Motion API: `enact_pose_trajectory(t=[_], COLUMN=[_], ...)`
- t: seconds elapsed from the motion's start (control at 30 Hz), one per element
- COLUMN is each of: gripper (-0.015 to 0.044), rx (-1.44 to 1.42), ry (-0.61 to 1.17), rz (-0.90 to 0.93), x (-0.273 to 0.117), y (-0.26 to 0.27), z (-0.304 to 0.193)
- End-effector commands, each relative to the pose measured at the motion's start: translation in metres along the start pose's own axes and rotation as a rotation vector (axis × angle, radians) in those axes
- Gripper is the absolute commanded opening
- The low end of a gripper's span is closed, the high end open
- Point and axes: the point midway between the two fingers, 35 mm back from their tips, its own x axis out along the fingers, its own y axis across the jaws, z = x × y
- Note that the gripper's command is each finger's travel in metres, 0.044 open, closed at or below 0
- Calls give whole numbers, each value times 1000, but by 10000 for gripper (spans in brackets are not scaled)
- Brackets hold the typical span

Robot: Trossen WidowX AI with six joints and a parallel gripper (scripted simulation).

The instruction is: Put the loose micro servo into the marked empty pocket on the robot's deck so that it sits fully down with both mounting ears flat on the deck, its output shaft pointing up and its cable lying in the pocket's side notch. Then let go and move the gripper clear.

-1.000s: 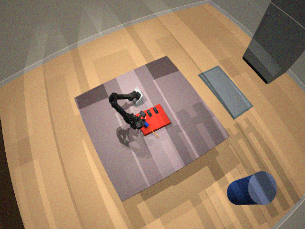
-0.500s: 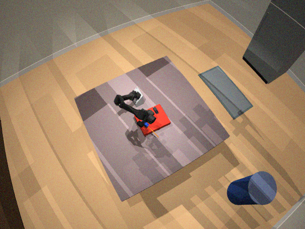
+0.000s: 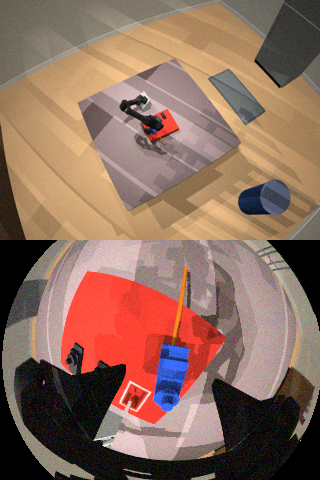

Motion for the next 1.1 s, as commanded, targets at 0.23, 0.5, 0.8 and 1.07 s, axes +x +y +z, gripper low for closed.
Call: enact_pose_trajectory(t=[0.23,0.5,0.8,1.07], gripper=[440,335,118,0], rx=[-3,-3,-3,-3], ry=[1,2,2,1], rz=[-4,-4,-4,-3], x=[16,20,20,11], y=[-1,-1,-1,0], z=[0,-1,-1,0])
